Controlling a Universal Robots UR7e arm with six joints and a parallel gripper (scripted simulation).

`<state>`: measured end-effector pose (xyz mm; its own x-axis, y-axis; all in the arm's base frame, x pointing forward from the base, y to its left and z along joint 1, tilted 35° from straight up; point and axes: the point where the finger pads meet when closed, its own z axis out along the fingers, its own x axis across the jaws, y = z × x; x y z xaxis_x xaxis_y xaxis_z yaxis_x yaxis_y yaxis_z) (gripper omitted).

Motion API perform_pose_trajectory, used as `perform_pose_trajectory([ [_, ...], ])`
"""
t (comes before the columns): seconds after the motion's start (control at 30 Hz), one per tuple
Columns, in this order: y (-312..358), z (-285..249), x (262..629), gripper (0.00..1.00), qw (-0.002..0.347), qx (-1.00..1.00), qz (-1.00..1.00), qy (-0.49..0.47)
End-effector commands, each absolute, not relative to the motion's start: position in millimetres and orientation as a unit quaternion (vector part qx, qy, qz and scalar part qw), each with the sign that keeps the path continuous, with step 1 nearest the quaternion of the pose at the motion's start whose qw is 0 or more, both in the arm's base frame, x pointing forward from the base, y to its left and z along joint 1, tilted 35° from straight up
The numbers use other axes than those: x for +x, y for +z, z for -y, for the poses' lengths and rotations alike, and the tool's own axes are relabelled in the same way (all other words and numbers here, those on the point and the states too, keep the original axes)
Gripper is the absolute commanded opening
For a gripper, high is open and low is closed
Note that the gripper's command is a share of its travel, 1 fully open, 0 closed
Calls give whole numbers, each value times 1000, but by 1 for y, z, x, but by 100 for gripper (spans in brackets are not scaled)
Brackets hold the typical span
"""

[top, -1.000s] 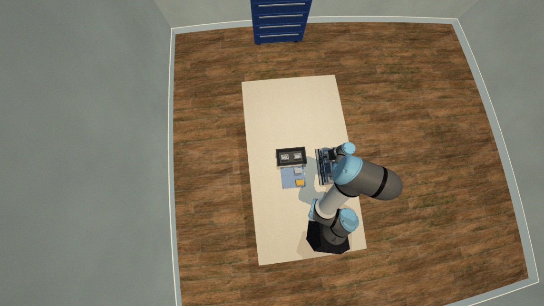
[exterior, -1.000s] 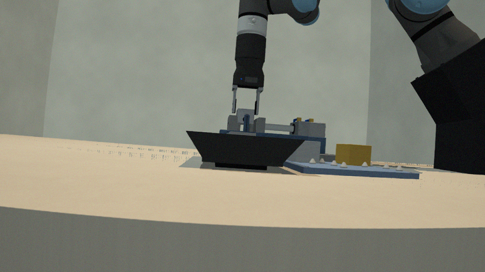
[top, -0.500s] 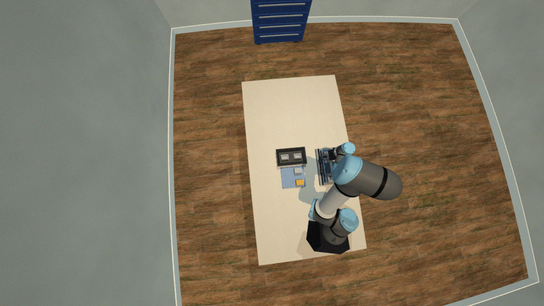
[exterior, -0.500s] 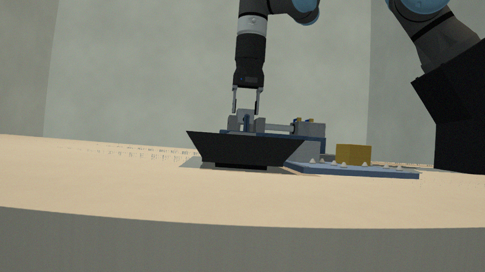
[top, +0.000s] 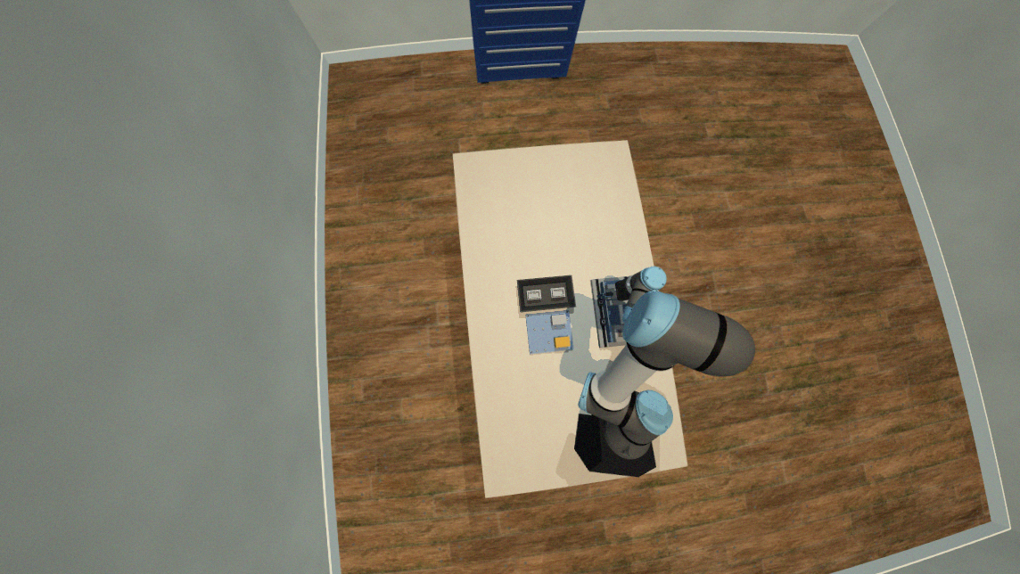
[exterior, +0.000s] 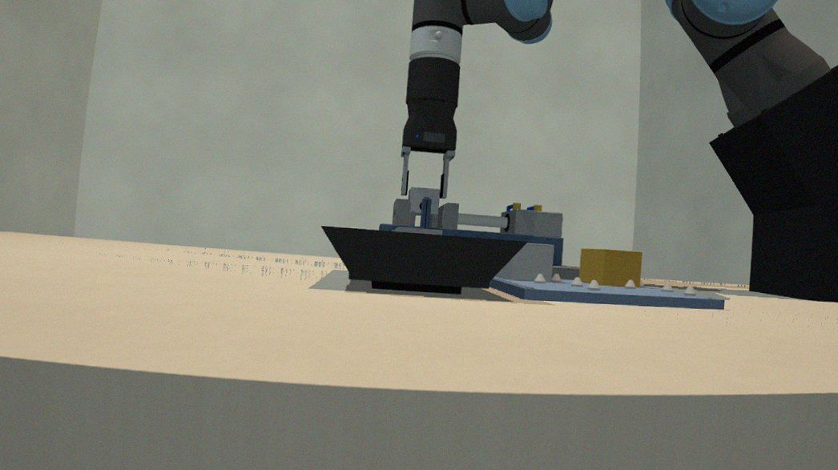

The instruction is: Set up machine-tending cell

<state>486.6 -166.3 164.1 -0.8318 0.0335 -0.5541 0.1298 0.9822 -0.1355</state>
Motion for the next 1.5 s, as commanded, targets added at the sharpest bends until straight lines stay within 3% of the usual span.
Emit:
perform_pose_trajectory([
  [0.0,171,167,485,100,289,43,-953,-86],
  [1.3,229,154,447,100,289,43,-952,-86],
  [1.33,229,153,447,0,289,43,-952,-86],
  [1.47,228,153,447,0,289,43,-953,-85],
])
